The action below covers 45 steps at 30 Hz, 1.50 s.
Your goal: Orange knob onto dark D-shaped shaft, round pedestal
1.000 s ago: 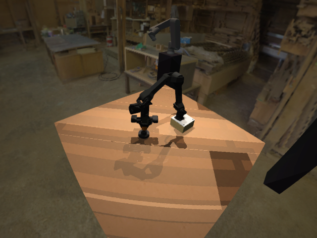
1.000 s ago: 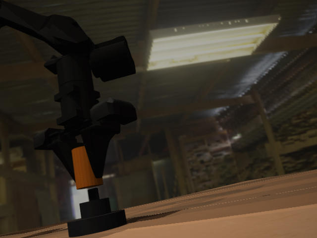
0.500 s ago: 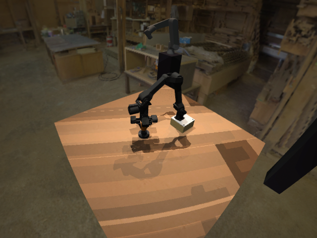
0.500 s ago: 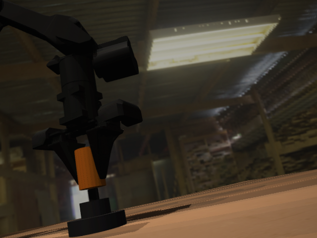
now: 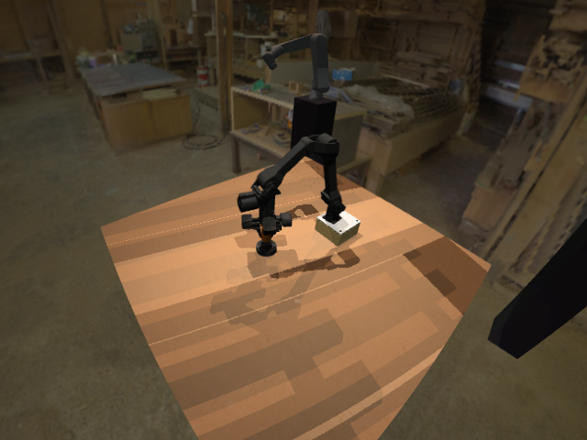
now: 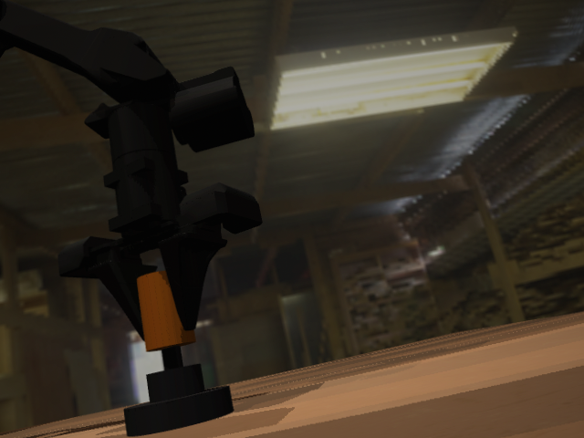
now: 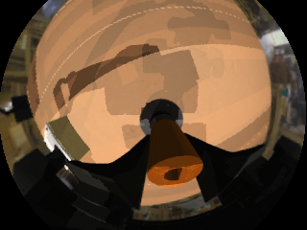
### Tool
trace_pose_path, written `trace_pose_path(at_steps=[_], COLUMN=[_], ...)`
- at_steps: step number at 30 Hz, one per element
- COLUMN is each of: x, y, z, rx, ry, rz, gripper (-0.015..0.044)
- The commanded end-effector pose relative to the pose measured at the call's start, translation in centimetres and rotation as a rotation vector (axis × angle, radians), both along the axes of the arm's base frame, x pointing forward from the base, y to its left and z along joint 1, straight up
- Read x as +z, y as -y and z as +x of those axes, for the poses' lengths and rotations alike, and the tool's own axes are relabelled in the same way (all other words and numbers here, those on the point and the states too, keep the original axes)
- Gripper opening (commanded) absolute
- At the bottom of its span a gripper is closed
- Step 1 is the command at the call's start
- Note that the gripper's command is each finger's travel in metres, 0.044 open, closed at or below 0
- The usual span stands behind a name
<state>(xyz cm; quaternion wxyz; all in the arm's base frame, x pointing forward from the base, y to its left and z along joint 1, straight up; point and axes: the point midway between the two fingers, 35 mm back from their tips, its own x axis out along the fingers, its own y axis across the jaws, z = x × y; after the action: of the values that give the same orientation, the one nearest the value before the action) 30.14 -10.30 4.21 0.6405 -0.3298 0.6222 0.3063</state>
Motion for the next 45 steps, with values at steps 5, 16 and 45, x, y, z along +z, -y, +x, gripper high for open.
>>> trace_pose_path(at_steps=[5, 16, 45], x=[-0.12, 0.46, -0.03], y=[-0.24, -0.22, 0.0], z=[-0.4, -0.36, 0.08], rx=[0.006, 0.031, 0.215], ry=[-0.001, -0.001, -0.004], rz=[0.002, 0.001, -0.007], gripper=[0.0, 0.0, 0.0])
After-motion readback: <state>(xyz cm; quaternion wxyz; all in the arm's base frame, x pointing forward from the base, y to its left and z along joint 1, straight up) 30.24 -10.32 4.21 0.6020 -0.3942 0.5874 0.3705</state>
